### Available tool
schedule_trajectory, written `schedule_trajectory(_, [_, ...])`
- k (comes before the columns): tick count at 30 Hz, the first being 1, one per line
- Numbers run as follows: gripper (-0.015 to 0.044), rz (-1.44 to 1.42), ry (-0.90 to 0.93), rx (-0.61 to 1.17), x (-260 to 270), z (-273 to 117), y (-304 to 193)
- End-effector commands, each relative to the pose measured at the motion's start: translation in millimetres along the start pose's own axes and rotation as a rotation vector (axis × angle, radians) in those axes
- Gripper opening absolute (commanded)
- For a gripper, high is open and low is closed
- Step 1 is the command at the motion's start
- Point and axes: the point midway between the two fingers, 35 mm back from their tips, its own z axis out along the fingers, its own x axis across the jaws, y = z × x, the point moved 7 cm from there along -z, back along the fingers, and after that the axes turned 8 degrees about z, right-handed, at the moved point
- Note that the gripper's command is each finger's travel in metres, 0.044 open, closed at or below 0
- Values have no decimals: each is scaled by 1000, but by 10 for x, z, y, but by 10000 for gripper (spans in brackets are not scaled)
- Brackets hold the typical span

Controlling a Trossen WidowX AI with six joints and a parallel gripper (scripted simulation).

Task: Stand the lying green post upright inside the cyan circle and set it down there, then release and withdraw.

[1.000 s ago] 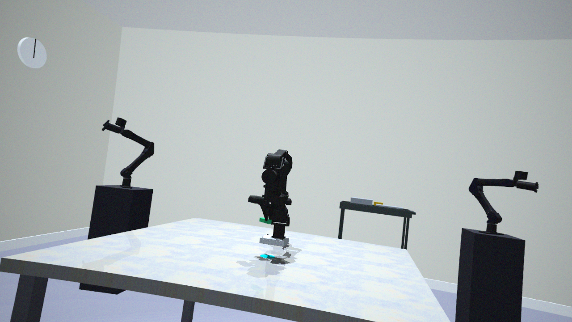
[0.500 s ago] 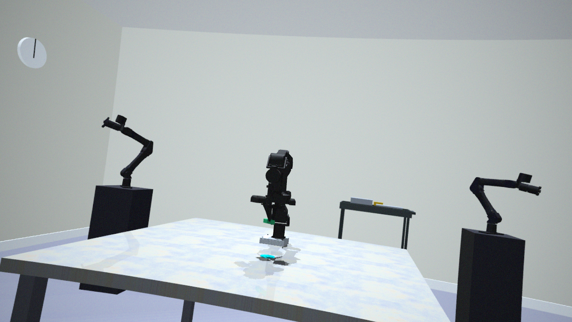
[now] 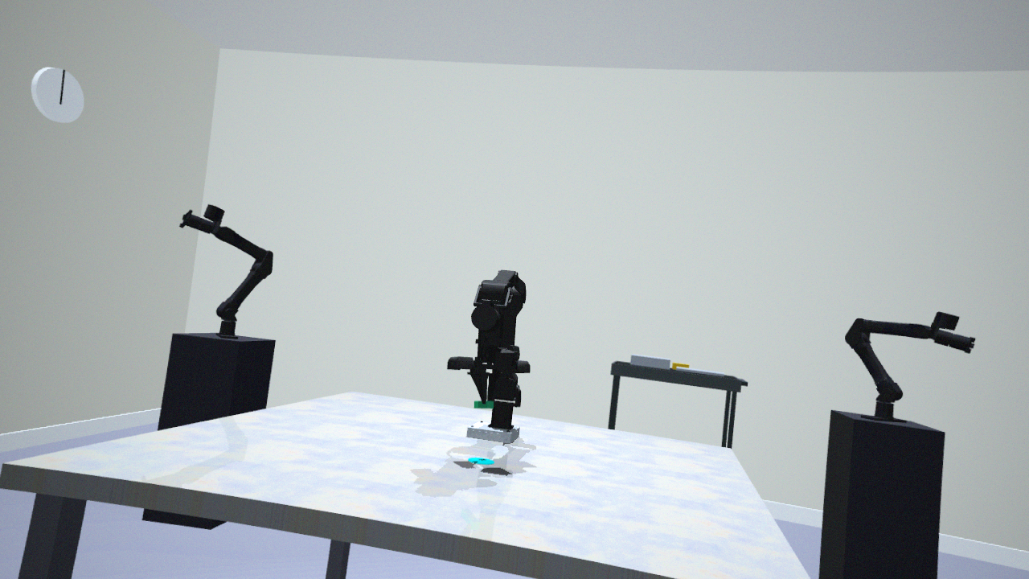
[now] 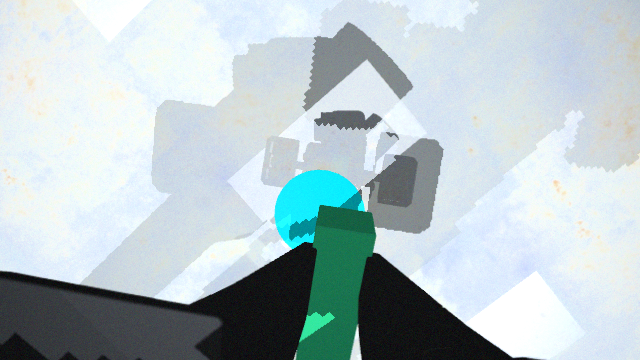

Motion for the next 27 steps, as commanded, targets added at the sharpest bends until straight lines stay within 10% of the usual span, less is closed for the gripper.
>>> schedule_trajectory(1, [23, 18, 12, -29, -17, 45, -8])
schedule_trajectory(27, [23, 95, 50, -214, -154, 214, -8])
